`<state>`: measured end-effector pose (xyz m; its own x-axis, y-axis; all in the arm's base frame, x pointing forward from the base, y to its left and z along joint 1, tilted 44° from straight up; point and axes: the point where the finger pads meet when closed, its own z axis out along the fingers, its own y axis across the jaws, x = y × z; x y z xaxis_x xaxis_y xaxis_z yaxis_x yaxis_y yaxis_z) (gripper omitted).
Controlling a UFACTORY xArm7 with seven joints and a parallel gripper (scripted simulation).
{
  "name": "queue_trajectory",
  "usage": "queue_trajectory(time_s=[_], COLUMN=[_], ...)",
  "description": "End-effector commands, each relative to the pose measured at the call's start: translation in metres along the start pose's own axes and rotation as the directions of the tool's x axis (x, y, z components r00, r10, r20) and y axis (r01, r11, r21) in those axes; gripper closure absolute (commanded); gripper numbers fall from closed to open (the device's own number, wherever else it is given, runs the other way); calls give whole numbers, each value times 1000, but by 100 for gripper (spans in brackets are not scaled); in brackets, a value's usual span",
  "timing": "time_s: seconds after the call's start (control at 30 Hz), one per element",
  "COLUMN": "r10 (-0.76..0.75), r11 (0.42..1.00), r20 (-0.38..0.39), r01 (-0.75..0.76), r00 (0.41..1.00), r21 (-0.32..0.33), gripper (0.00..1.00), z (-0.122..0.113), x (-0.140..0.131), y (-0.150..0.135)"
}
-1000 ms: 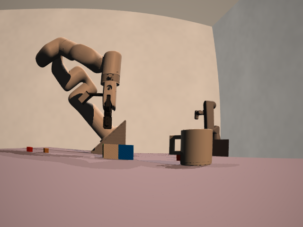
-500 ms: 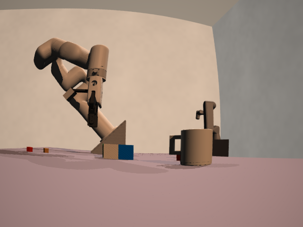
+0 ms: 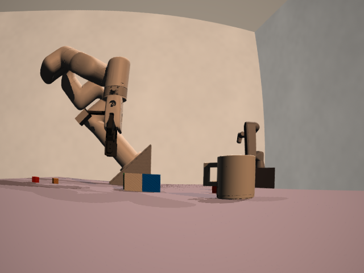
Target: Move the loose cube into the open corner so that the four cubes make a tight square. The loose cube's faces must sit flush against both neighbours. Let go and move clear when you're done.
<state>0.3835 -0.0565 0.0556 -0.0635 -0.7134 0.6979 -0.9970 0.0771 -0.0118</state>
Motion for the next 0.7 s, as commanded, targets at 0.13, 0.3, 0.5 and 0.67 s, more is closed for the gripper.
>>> queue_trajectory(time_s=[0.13,0.3,0.5,0.67], r10=[0,0,0,0], r11=[1000,1000,1000,1000], r20=[2,2,2,2], r01=[0,0,0,0], r00=[1000,1000,1000,1000], r21=[4,4,4,4], gripper=[53,53,53,53], z=[12,26,44,53], x=[-1,-1,-1,-1], y=[-1,-2,-2,-2])
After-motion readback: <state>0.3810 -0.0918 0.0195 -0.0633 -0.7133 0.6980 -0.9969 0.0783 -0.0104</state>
